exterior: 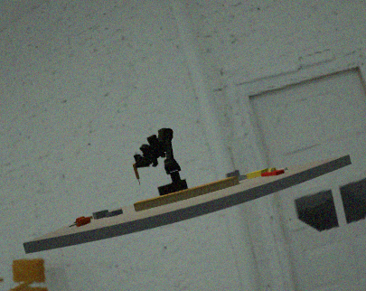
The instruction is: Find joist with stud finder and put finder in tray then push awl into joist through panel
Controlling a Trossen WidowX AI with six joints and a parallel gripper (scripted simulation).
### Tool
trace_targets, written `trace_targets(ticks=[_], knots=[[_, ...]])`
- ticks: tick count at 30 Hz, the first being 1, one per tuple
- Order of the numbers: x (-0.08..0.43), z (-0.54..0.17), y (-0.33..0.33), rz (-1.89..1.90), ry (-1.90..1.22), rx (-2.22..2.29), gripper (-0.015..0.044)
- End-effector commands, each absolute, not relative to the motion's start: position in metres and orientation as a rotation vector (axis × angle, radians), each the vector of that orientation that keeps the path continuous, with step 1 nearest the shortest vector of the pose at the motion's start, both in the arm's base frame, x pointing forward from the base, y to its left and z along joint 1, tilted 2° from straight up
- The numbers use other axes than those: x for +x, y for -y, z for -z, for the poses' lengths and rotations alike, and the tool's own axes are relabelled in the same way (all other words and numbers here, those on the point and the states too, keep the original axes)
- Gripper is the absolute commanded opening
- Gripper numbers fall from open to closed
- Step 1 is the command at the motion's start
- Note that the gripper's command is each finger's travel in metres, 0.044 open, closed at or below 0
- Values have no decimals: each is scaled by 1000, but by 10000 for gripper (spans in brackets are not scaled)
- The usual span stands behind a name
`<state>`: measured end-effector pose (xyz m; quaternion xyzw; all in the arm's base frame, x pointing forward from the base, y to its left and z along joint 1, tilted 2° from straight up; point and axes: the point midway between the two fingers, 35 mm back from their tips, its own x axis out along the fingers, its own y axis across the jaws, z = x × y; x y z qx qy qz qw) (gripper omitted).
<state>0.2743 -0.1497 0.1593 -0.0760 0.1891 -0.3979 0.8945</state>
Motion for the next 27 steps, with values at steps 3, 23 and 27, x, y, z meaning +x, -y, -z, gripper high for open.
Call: trace_targets(ticks=[3, 23, 27], knots=[[302, -157, 135, 642, -396, -168, 0], [361, -130, 61, -31, -393, -181, 0], [366, -126, 46, -159, -381, -165, 0]])
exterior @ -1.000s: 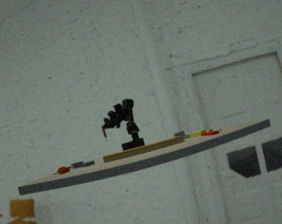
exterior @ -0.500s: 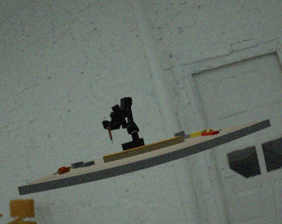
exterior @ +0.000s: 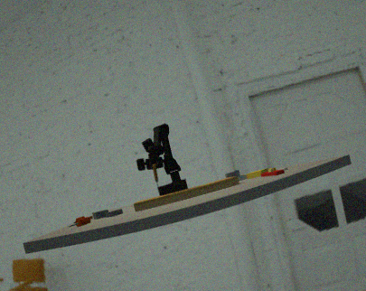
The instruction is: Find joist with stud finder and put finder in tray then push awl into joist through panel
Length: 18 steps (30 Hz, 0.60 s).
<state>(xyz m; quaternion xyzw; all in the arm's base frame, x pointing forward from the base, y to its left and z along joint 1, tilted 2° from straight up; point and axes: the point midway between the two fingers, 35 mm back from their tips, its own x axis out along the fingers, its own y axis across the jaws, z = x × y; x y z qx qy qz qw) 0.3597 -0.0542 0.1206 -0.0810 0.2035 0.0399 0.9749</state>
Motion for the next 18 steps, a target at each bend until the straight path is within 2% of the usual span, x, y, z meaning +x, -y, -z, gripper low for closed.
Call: trace_targets(ticks=[1, 18], knots=[[366, -125, 42, -191, -377, -161, 0], [360, -123, -16, -738, -219, -138, 0]])
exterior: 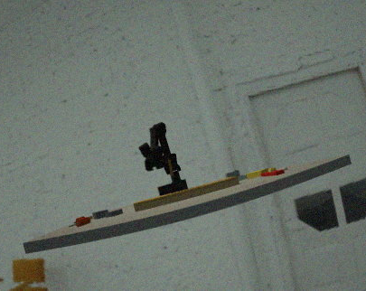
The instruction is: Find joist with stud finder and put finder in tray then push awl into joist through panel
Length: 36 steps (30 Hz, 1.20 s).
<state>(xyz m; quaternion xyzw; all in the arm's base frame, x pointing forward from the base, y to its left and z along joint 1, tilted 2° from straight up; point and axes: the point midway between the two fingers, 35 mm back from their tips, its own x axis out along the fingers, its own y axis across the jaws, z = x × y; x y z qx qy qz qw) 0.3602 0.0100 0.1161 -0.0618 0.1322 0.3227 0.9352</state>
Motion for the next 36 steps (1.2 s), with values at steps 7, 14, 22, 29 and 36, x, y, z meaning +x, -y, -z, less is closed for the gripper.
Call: trace_targets(ticks=[7, 14, 22, 29, 36], knots=[[349, -126, -31, -933, -125, -125, 0], [348, -126, -31, -938, -122, -125, 0], [349, -124, -31, -938, -122, -125, 0], [349, -120, -31, -938, -122, -125, 0], [350, -116, -31, -938, -122, -125, 0]])
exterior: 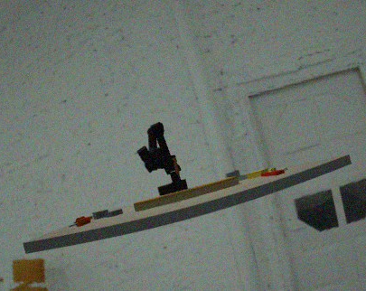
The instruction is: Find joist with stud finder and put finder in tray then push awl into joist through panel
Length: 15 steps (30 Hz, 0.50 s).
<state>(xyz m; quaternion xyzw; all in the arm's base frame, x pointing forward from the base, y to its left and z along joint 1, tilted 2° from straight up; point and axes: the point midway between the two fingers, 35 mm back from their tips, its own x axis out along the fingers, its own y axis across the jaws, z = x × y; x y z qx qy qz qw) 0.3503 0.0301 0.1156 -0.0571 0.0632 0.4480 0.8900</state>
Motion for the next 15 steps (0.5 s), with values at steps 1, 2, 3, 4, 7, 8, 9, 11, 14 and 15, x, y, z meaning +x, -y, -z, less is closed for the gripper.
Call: trace_targets(ticks=[1, 2, 3, 4, 7, 8, 9, 11, 14, 15], knots=[[350, -115, -31, -938, -122, -125, 0], [350, -114, -31, -938, -122, -125, 0], [350, -114, -31, -938, -122, -125, 0], [350, -113, -31, -938, -122, -125, 0], [350, -111, -30, -938, -122, -125, 0], [350, -111, -30, -938, -122, -125, 0], [350, -110, -30, -938, -122, -125, 0], [350, -109, -30, -938, -122, -125, 0], [350, -107, -30, -938, -122, -125, 0], [350, -107, -30, -938, -122, -125, 0]])
